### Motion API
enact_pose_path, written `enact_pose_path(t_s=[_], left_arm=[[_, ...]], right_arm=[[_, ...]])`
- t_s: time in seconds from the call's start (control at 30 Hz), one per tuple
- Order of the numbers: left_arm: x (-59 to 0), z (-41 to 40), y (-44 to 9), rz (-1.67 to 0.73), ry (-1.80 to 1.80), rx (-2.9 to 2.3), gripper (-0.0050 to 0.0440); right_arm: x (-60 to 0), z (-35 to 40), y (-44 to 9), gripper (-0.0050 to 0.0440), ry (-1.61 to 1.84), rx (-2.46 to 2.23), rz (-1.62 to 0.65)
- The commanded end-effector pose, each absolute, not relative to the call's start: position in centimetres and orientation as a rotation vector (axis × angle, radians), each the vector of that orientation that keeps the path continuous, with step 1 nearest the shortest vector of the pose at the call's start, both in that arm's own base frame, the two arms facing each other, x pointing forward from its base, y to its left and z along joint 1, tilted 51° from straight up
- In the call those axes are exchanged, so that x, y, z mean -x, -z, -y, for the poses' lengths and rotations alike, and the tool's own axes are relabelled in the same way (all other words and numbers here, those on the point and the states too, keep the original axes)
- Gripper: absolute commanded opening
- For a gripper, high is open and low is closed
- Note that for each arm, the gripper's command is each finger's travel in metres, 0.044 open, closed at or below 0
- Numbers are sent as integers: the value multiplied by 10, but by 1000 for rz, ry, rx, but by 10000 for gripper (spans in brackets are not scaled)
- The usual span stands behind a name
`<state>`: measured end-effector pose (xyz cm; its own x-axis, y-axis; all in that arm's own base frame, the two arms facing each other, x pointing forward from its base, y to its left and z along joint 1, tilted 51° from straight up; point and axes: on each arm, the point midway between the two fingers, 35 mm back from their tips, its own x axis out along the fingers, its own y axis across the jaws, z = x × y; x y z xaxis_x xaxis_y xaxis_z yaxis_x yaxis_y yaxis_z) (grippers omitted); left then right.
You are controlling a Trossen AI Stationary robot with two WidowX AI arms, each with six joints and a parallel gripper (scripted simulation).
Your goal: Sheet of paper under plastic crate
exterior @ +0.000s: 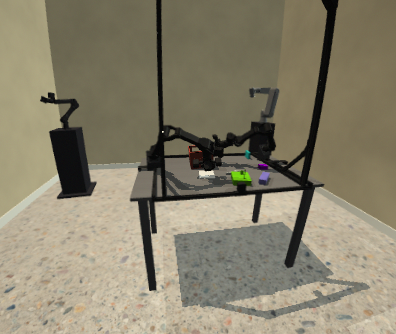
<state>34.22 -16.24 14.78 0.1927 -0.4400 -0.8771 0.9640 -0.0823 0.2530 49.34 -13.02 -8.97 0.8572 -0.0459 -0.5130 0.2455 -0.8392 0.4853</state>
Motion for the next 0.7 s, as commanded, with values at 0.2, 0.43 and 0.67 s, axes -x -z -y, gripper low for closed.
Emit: enact_pose_path(t_s=[0.2,0.43,0.67], left_arm=[[-341,173,-134,-665,1316,-1070,60],[-341,175,-133,-665,1316,-1070,60],[-342,176,-132,-665,1316,-1070,60]], right_arm=[[-501,166,62,0,642,-2465,-7],[-501,166,62,0,642,-2465,-7],[-501,166,62,0,642,-2465,-7]])
